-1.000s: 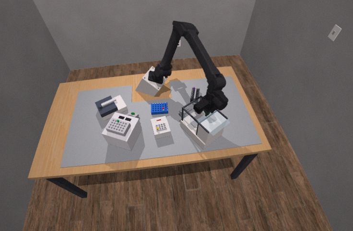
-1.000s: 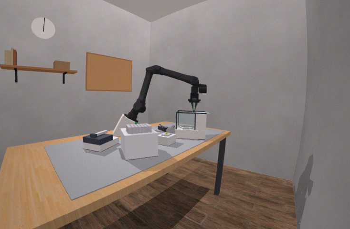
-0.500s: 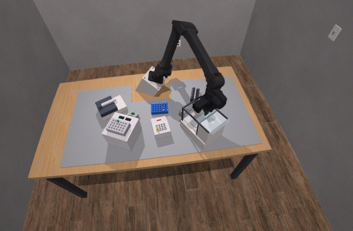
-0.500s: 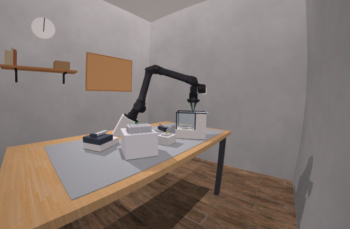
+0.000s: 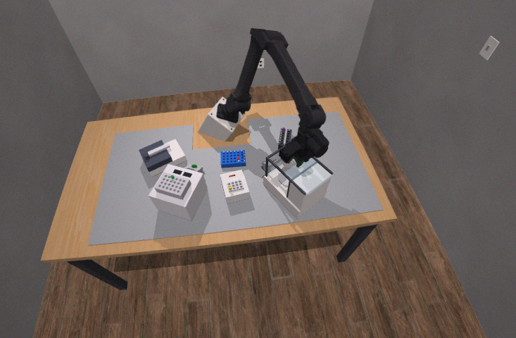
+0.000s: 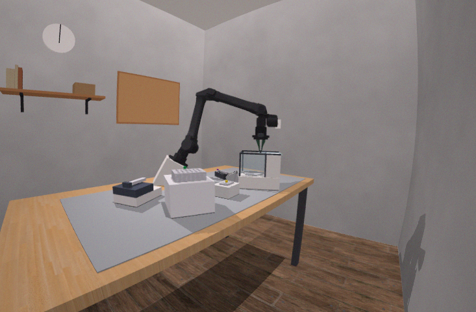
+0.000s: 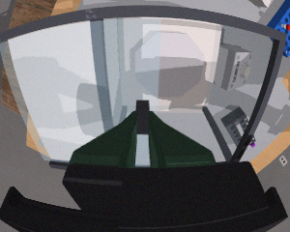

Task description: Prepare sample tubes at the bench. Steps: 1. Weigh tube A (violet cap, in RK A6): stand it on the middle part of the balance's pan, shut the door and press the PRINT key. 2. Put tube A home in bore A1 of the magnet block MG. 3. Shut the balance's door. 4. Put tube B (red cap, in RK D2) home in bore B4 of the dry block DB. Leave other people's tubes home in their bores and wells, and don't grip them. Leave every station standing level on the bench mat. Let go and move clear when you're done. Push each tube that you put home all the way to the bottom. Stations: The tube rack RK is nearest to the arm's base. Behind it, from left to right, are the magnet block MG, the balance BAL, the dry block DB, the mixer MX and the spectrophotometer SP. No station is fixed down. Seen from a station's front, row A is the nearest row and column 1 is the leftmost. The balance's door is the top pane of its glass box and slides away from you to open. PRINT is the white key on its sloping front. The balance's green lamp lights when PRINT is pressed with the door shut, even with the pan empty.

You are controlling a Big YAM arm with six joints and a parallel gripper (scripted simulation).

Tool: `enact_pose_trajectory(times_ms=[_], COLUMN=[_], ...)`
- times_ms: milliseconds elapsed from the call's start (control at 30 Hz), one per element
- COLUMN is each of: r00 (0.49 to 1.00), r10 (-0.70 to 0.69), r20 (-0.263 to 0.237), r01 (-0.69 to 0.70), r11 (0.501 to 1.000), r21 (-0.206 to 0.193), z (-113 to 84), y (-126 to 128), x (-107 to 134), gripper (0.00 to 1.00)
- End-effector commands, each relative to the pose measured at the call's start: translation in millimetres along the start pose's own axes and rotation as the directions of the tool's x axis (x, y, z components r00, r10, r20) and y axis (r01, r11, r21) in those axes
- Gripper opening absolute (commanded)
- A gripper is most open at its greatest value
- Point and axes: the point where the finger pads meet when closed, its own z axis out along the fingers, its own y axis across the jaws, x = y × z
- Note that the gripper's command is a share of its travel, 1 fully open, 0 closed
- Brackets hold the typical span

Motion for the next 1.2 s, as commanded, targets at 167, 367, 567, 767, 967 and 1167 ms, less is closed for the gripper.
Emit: enact_pose_trajectory(times_ms=[167,367,567,767,967,1167], r00=[1.0,1.0,1.0,1.0,1.0,1.0], r10=[-0.008,-0.008,-0.008,-0.008,-0.008,-0.008], r20=[0.007,0.006,0.007,0.007,0.007,0.008], r01=[0.008,0.008,0.008,0.008,0.008,0.008], r11=[1.0,1.0,1.0,1.0,1.0,1.0], r21=[-0.025,-0.023,-0.025,-0.025,-0.025,-0.024], z=[-10.1,-9.6,-9.8,-9.5,-9.3,-9.2], y=[-9.3,-13.5,-19.3,-25.4,-29.2,-35.4], x=[-1.7,-0.6,-1.9,-1.8,-1.4,-2.0], gripper=[0.06,0.06,0.06,0.06,0.06,0.06])
